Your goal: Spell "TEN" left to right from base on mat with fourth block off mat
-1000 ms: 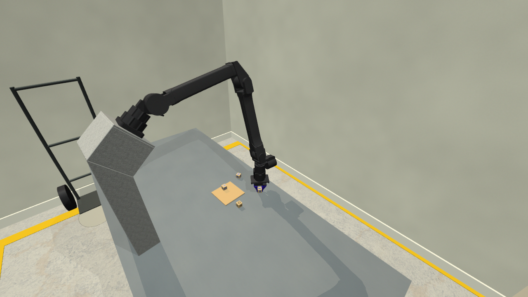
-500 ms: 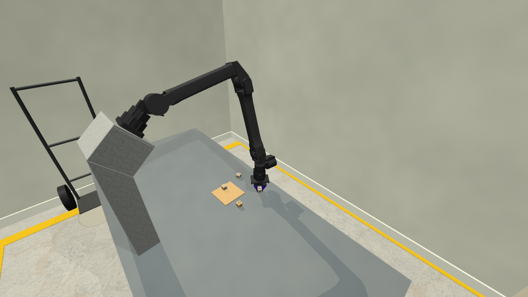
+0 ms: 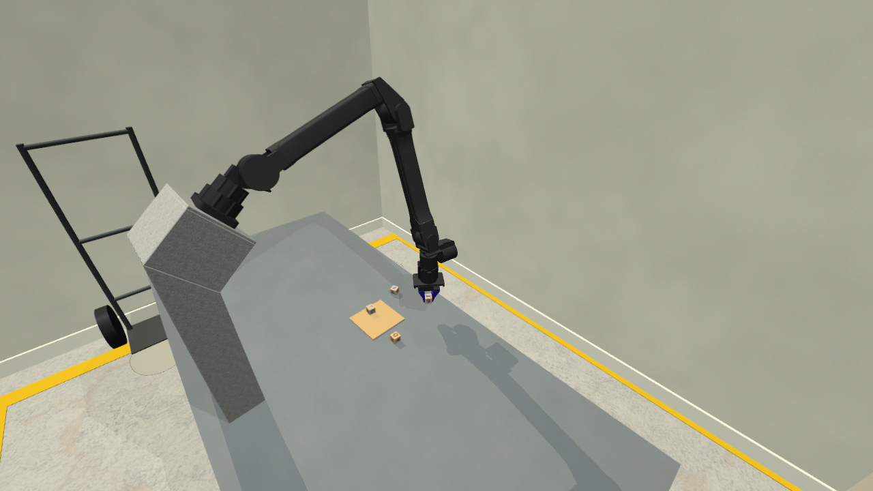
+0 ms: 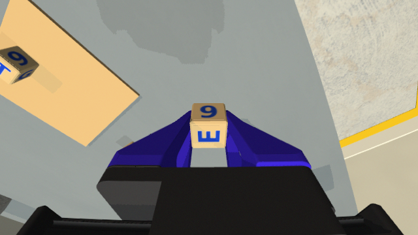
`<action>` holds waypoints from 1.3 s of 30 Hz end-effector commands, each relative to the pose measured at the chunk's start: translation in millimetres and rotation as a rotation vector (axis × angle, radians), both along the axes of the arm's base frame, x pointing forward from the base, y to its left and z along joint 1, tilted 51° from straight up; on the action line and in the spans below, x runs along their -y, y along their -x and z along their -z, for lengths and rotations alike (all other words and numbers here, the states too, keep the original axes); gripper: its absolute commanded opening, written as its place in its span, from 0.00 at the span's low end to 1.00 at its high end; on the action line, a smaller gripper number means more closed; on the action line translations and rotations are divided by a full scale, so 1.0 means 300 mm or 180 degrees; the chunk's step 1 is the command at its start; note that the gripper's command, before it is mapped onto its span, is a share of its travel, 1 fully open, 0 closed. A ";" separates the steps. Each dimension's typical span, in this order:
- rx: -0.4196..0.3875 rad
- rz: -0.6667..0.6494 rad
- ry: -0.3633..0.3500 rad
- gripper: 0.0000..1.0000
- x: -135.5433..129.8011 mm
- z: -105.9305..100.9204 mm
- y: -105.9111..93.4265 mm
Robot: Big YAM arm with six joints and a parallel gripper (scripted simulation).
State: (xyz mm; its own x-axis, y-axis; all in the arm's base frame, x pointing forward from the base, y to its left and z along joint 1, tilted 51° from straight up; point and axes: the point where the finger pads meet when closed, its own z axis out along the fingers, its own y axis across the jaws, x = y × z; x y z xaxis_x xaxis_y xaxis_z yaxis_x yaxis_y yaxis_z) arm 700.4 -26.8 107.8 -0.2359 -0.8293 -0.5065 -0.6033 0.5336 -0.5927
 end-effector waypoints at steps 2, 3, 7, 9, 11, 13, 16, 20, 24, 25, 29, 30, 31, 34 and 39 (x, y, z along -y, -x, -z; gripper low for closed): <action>0.0071 0.0042 0.0038 0.22 0.069 -0.110 0.073; 0.0071 0.0042 0.0038 0.22 0.069 -0.110 0.073; -0.0066 0.0021 0.0024 0.22 0.056 -0.034 0.094; -0.0024 -0.0001 0.0029 0.22 0.042 -0.066 0.097; -0.0015 0.0002 0.0032 0.22 0.043 -0.069 0.096; 0.0047 0.0007 0.0035 0.22 0.045 -0.092 0.079; 0.0065 0.0009 0.0035 0.22 0.046 -0.102 0.072; 0.0048 0.0038 -0.0007 0.22 0.042 -0.095 0.077; 0.0038 0.0071 -0.0071 0.22 0.021 -0.083 0.086; 0.0034 0.0085 -0.0103 0.22 0.008 -0.084 0.087; 0.0007 0.0277 -0.0335 0.22 -0.006 -0.085 0.097; -0.0003 0.0345 -0.0421 0.22 -0.011 -0.085 0.101; -0.0017 0.0423 -0.0518 0.22 -0.017 -0.084 0.105; -0.0091 0.0710 -0.0878 0.22 -0.038 -0.063 0.122; -0.0206 0.1074 -0.1329 0.22 -0.063 -0.023 0.144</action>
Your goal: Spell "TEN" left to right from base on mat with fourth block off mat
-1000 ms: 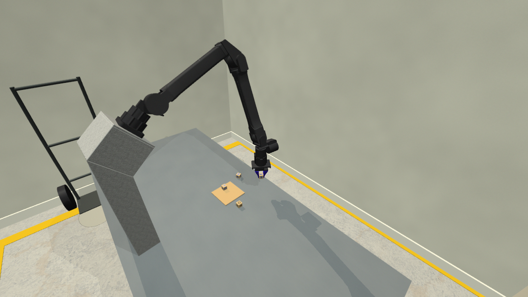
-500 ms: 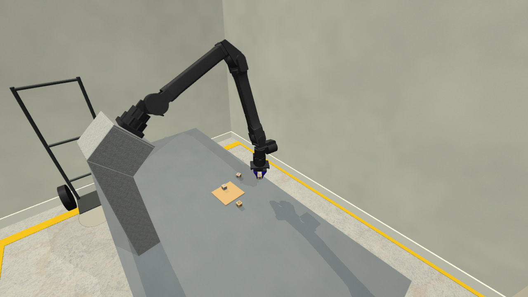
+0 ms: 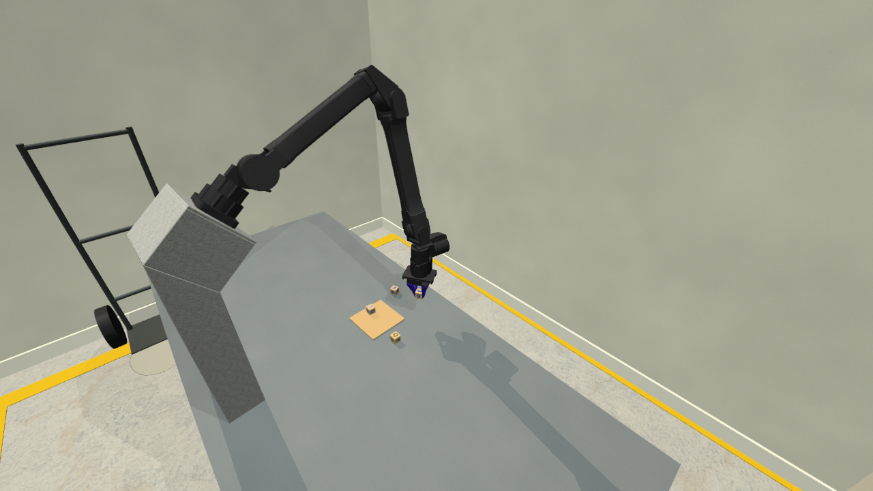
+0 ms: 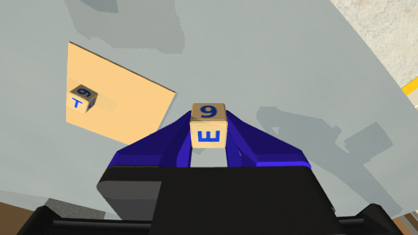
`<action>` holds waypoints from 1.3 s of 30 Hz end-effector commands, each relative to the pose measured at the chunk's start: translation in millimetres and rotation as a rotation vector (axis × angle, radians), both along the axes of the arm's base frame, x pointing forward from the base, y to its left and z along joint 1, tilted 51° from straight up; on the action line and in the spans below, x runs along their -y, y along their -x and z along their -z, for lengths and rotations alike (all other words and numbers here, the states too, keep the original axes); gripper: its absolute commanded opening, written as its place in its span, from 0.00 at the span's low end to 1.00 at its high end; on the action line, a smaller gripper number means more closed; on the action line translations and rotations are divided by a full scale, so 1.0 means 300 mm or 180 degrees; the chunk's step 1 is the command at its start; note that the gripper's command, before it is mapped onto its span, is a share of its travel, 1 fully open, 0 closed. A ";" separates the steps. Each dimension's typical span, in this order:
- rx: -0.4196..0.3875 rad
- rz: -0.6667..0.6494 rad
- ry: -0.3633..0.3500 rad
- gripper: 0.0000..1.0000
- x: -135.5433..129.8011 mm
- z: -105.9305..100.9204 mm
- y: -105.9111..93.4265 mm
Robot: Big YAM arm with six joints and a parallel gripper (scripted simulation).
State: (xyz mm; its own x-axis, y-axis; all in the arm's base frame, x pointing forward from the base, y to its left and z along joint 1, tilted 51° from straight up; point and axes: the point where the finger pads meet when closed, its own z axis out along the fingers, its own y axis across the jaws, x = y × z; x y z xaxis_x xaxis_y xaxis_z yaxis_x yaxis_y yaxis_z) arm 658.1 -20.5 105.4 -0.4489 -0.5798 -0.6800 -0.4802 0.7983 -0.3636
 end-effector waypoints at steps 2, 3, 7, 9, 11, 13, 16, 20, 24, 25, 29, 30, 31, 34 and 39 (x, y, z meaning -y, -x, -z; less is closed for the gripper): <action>-0.0018 0.0620 -0.0767 0.22 -0.062 -0.024 0.020; -0.0057 0.0727 -0.0898 0.22 -0.072 -0.011 0.029; -0.0210 0.1109 -0.1346 0.22 -0.114 0.056 0.075; -0.0265 0.1296 -0.1574 0.22 -0.135 0.063 0.099; -0.0346 0.1484 -0.1797 0.22 -0.156 0.086 0.127; -0.0443 0.1675 -0.2012 0.22 -0.176 0.129 0.156; -0.0484 0.1769 -0.2121 0.22 -0.185 0.145 0.171; -0.0675 0.2270 -0.2732 0.22 -0.219 0.175 0.224; -0.0780 0.2670 -0.3172 0.22 -0.245 0.244 0.277; -0.0794 0.2764 -0.3285 0.22 -0.250 0.245 0.286; -0.0902 0.3146 -0.3726 0.22 -0.267 0.247 0.316; -0.0937 0.3243 -0.3834 0.22 -0.270 0.251 0.322; -0.0972 0.3341 -0.3942 0.22 -0.272 0.256 0.328; -0.1042 0.3590 -0.4217 0.22 -0.274 0.275 0.335; -0.1083 0.4045 -0.4812 0.22 -0.279 0.276 0.345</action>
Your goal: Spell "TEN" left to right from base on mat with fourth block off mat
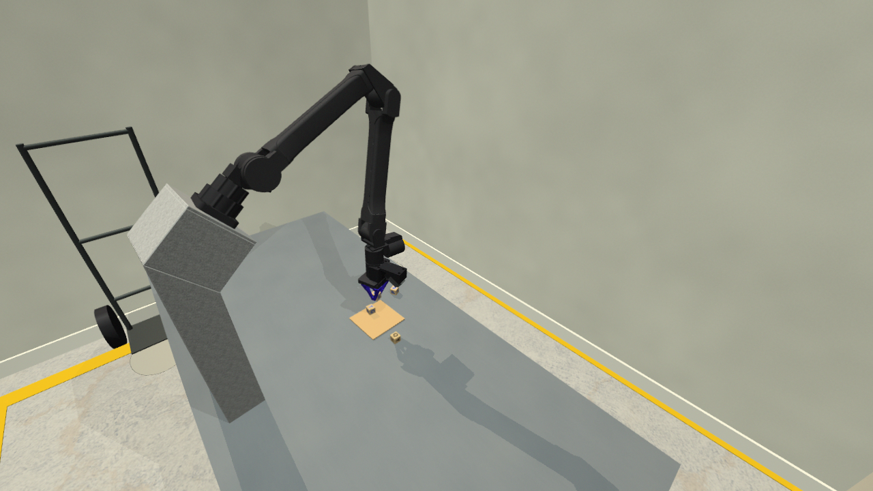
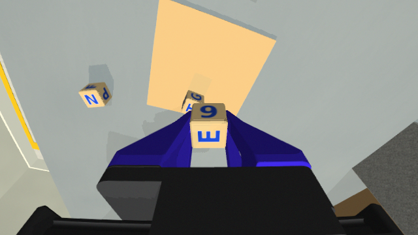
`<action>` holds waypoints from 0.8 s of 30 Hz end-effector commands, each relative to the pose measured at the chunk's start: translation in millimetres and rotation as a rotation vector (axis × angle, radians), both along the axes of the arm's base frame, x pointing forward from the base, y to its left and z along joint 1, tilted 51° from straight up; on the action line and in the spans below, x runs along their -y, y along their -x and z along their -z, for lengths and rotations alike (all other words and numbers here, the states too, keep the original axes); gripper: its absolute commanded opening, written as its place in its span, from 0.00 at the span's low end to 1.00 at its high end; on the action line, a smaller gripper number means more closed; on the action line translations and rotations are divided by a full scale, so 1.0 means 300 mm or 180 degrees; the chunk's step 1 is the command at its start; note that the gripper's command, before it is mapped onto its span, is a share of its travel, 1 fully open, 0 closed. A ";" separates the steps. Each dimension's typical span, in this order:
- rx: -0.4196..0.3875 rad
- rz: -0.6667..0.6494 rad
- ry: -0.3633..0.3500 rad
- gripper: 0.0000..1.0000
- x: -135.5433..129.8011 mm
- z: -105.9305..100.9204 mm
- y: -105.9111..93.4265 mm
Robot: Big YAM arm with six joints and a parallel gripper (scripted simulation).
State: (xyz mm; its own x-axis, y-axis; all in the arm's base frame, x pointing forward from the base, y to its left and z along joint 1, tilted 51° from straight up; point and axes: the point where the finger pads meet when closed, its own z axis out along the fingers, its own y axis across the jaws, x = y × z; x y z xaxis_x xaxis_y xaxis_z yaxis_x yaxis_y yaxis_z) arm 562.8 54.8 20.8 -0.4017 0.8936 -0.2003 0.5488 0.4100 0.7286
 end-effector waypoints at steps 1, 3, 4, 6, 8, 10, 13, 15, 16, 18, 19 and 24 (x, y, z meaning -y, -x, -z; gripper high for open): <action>-0.0064 0.0608 -0.0645 0.22 -0.028 -0.006 0.028; -0.0089 0.0817 -0.0864 0.22 -0.028 -0.006 0.028; -0.0103 0.0919 -0.0974 0.22 -0.028 -0.006 0.028; -0.0109 0.0961 -0.1020 0.22 -0.028 -0.006 0.028; -0.0110 0.0961 -0.1020 0.22 -0.028 -0.006 0.028; -0.0093 0.0959 -0.1024 0.22 -0.029 -0.013 0.020; -0.0086 0.0957 -0.1026 0.22 -0.029 -0.016 0.016; -0.0104 0.0957 -0.1025 0.22 -0.030 -0.012 0.019; -0.0107 0.0957 -0.1024 0.22 -0.030 -0.010 0.017; -0.0124 0.0961 -0.1020 0.22 -0.031 0.010 0.008; -0.0103 0.0957 -0.1025 0.22 -0.032 0.004 -0.006; -0.0101 0.0958 -0.1025 0.22 -0.038 0.025 -0.032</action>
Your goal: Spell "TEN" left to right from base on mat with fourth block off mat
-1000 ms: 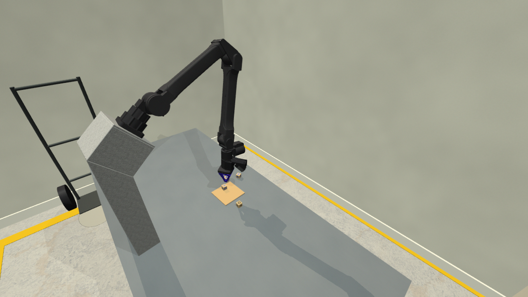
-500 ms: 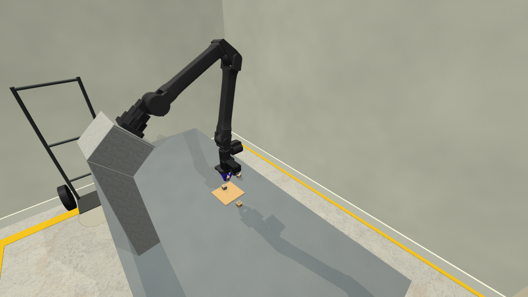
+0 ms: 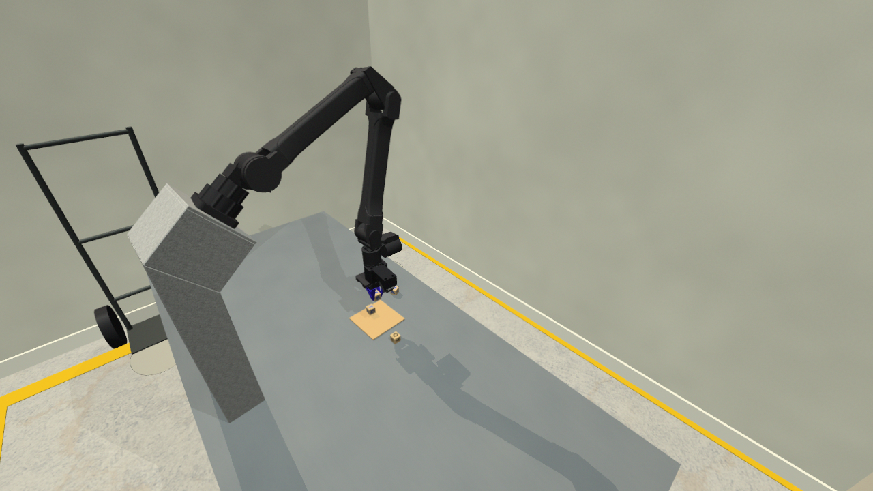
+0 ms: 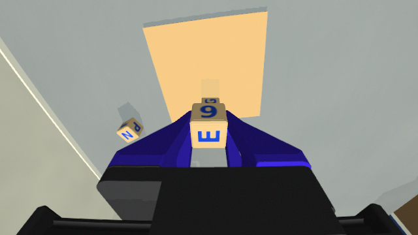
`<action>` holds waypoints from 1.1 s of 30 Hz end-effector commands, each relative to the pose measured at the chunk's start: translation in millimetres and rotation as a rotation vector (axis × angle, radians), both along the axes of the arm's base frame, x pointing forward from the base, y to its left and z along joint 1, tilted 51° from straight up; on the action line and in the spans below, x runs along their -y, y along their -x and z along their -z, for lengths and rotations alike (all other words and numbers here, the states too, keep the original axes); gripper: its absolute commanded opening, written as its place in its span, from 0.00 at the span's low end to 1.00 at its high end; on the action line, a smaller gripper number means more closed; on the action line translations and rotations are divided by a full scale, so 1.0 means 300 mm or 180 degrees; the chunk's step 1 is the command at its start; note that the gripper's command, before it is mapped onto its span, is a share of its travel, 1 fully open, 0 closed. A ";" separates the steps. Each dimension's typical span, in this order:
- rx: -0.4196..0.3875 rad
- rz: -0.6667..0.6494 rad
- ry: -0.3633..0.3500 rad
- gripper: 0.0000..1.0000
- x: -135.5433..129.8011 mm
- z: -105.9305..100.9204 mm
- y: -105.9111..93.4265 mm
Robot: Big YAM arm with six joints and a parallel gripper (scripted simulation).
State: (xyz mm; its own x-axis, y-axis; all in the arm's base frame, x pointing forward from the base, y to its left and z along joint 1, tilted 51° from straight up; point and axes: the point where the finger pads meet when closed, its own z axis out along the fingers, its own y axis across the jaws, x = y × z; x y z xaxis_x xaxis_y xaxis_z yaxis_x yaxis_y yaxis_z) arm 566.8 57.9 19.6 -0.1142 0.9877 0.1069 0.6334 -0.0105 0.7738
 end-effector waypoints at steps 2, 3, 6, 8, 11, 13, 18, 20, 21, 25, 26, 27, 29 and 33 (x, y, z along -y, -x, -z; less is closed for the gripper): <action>0.0001 -0.0004 -0.0029 0.22 -0.032 0.036 -0.036; 0.0001 -0.0004 -0.0029 0.22 -0.032 0.036 -0.036; 0.0001 -0.0003 -0.0029 0.22 -0.037 0.054 -0.057; 0.0001 -0.0003 -0.0029 0.22 -0.042 0.074 -0.080; 0.0000 -0.0003 -0.0029 0.22 -0.051 0.105 -0.117; 0.0000 -0.0003 -0.0029 0.22 -0.056 0.126 -0.142; -0.0006 -0.0004 -0.0029 0.22 -0.068 0.172 -0.194; -0.0006 -0.0004 -0.0029 0.22 -0.070 0.179 -0.201; -0.0006 -0.0004 -0.0029 0.22 -0.070 0.179 -0.201; -0.0018 -0.0008 -0.0024 0.22 -0.075 0.200 -0.220; -0.0016 -0.0008 -0.0024 0.22 -0.076 0.201 -0.223; -0.0014 -0.0008 -0.0024 0.22 -0.076 0.202 -0.225; 0.0024 -0.0009 -0.0028 0.22 -0.077 0.179 -0.233; 0.0009 -0.0009 -0.0026 0.22 -0.076 0.182 -0.225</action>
State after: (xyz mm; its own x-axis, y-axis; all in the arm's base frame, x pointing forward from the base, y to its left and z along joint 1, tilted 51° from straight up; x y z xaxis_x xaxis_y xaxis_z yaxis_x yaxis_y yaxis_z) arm 633.9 72.6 -38.3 -0.1136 0.9875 0.1093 0.6382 -0.0118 0.7698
